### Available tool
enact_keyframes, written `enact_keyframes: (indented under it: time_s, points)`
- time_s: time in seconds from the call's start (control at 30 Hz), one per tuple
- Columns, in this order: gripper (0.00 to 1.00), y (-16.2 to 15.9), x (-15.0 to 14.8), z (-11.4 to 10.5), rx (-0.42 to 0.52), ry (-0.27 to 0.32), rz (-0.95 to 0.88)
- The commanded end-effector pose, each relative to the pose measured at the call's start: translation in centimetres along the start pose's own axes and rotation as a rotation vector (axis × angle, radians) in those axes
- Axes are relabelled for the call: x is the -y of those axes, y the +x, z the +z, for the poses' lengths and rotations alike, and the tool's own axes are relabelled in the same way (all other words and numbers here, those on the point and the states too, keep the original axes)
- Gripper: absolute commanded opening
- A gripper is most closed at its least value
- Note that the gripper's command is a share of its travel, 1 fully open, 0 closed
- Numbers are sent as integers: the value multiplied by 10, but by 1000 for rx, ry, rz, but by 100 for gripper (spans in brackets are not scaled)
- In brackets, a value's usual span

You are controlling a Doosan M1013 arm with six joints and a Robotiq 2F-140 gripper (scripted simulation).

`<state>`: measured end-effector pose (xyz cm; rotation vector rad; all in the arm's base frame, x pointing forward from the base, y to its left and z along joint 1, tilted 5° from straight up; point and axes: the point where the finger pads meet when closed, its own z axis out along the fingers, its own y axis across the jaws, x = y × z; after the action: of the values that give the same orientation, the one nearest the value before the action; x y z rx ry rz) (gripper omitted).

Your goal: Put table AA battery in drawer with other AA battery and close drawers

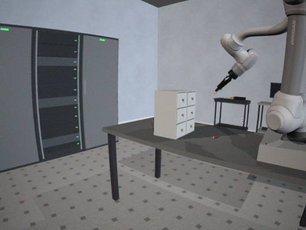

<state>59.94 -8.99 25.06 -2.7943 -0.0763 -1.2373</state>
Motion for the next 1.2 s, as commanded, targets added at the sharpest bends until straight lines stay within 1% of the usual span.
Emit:
enact_keyframes:
  time_s: [0.0, 0.1, 0.3, 0.43, 0.5, 0.63, 0.8, 0.93, 1.17]
  points:
    - [0, 3, 3, -8, 157, 2, 12]
    - [0, 3, 3, -20, 261, 3, 12]
    - [0, 3, 3, -48, 503, 5, 12]
    - [0, 3, 3, -63, 627, 6, 11]
    - [0, 3, 3, -63, 627, 6, 11]
    - [0, 3, 3, -73, 715, 6, 11]
    - [0, 3, 3, -80, 775, 6, 11]
    - [0, 3, 3, -82, 791, 6, 11]
    - [0, 3, 3, -82, 792, 6, 11]
